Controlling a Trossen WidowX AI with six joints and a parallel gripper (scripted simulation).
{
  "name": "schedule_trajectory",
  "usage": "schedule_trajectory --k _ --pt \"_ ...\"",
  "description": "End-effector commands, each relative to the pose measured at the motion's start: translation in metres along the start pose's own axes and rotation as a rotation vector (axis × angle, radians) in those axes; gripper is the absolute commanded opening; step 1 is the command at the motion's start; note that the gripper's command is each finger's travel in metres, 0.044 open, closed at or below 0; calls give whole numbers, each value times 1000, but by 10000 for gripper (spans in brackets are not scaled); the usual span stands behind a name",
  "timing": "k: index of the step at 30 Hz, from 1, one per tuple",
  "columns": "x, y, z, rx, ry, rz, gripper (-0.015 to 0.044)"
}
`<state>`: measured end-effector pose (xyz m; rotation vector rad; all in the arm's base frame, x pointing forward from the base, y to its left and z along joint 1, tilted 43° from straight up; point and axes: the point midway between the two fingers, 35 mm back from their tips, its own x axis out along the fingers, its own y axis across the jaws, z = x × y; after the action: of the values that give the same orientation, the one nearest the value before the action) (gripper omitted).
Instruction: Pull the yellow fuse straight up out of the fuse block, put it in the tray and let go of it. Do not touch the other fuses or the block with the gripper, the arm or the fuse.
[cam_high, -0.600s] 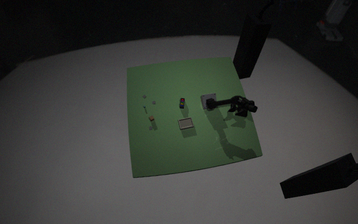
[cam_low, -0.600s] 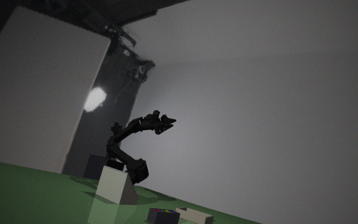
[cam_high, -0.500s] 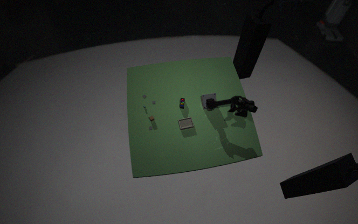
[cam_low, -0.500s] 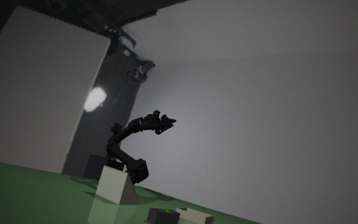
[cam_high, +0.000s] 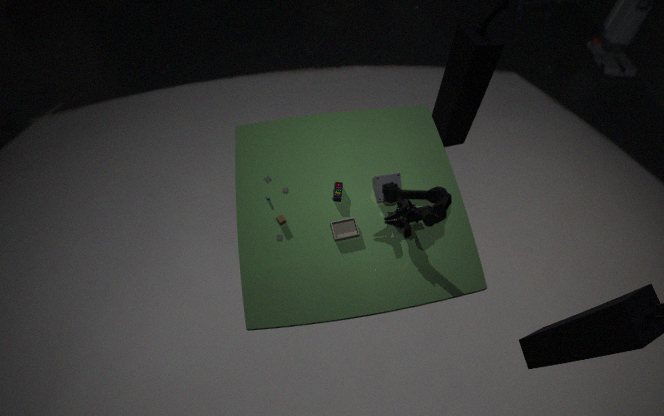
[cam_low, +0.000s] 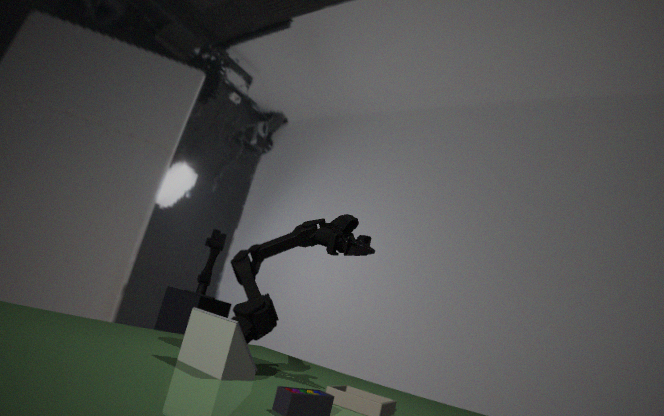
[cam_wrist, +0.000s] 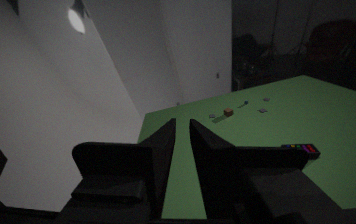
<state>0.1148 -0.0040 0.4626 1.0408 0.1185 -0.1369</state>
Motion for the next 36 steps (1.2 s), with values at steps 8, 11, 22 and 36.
schedule_trajectory --k 8,11,22,36 --pt "120 -58 -9 -163 185 -296 60" --pt "151 -82 -15 -215 282 -366 60" --pt "247 -238 -57 -306 829 -549 60" --pt "228 -407 -143 -61 1345 -345 60"
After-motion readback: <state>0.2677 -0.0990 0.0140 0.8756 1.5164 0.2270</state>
